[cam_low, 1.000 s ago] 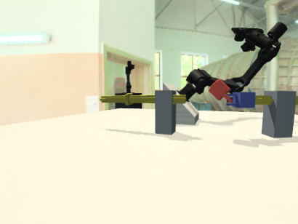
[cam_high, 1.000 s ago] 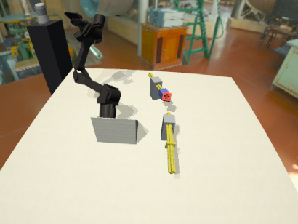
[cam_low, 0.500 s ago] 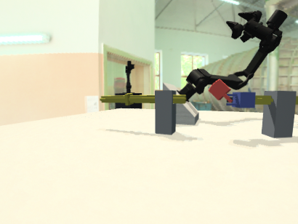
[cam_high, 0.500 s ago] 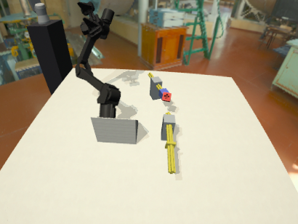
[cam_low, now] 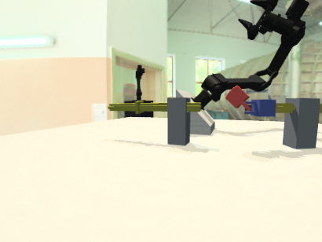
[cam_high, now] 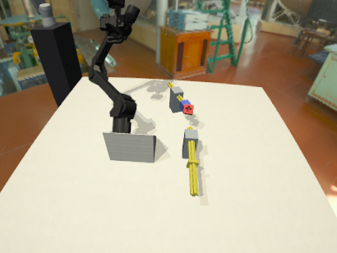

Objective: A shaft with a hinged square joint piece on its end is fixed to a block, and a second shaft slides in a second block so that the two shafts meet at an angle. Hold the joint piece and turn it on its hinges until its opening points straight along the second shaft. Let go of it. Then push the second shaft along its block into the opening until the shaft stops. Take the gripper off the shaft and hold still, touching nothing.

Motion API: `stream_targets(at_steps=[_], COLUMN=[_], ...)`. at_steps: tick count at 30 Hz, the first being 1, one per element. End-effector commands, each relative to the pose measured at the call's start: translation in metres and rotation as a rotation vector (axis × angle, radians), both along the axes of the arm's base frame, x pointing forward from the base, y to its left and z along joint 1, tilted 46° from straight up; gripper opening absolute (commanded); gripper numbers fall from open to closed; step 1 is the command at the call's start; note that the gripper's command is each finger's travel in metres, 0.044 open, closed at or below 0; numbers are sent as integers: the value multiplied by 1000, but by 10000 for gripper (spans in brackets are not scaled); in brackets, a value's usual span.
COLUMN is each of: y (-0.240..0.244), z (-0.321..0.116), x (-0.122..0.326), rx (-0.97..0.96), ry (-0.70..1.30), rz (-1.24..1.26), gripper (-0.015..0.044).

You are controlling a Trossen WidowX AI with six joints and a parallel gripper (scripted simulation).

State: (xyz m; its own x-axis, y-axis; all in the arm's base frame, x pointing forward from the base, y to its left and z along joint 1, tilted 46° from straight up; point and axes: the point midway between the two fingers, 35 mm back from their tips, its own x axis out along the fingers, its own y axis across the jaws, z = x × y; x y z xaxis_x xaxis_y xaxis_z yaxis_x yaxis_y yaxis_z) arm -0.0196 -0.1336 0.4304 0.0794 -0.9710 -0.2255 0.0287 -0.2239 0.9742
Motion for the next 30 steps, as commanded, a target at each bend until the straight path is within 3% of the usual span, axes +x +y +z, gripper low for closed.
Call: stream_targets(at_steps=[1, 30], y=[-2, -5], z=[-7, -77], x=[16, 133], rx=[32, 246], ry=[106, 849], rz=[60, 642], gripper=[440, 440])
